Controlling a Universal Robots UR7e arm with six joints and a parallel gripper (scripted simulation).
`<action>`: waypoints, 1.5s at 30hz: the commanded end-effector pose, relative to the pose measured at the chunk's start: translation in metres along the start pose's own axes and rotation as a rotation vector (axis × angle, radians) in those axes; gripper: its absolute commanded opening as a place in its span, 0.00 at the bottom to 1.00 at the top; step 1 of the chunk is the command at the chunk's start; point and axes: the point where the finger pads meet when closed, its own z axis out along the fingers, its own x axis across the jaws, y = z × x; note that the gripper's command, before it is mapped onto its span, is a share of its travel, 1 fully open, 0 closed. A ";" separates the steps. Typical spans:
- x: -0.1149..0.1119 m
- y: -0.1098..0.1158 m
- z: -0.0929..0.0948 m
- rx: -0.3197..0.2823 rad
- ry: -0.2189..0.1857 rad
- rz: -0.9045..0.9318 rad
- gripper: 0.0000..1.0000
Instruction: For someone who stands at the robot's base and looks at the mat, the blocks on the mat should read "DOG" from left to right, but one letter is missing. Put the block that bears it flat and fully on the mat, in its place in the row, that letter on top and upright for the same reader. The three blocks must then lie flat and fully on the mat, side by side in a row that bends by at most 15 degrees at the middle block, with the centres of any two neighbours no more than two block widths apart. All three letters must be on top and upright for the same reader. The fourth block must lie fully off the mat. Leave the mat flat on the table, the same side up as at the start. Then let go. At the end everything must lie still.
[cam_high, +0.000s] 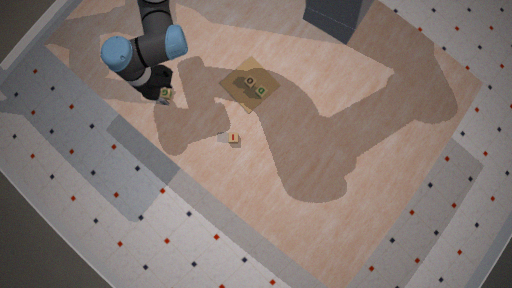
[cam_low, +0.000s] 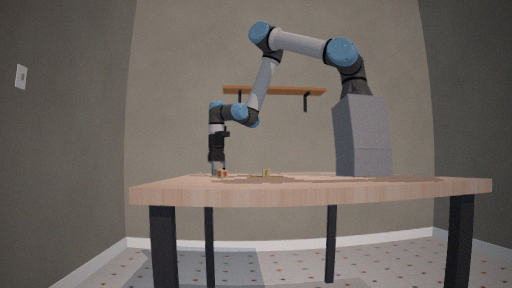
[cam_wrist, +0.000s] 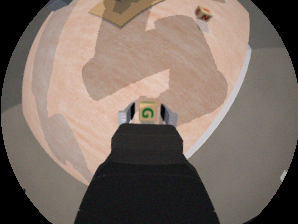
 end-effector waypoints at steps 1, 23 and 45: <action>0.000 0.001 -0.001 -0.002 0.001 0.000 1.00; 0.000 0.001 -0.001 -0.002 0.001 0.000 0.87; 0.000 0.001 -0.001 -0.002 0.001 0.000 0.57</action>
